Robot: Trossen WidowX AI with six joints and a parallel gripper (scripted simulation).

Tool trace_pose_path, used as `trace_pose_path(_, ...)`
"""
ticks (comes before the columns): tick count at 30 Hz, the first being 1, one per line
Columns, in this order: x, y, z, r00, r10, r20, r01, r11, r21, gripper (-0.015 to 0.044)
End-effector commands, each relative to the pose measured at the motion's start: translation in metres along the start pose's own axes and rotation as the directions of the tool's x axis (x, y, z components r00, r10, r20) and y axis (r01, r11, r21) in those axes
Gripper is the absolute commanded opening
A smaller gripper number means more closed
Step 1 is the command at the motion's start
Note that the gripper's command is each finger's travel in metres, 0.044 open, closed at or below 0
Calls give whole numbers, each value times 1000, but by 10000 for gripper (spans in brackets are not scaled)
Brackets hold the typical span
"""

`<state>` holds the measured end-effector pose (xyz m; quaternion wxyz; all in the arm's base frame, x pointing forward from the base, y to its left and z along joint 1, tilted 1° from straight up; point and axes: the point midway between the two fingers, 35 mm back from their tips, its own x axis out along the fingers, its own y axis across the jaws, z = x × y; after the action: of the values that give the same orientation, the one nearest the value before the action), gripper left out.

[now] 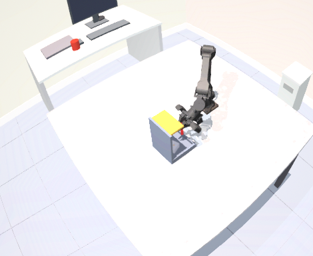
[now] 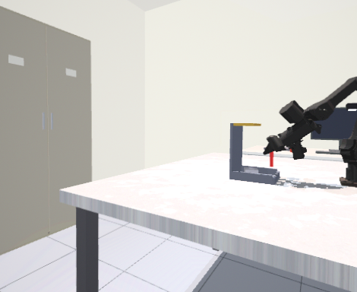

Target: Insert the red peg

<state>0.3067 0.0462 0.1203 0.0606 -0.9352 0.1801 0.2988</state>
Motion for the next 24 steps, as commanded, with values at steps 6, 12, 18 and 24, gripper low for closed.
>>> trace_pose_path(6, 7, -13, -4, 1000, -9, -4, 9, 1000, 0, 0)
trace_pose_path(12, 17, -17, -13, 1000, -10, -6, 10, 1000, -1, 0)
trace_pose_path(18, 26, -19, -20, 1000, -10, -7, 10, 1000, 0, 0)
trace_pose_path(24, 31, -20, -24, 1000, -10, -7, 10, 1000, -1, 0)
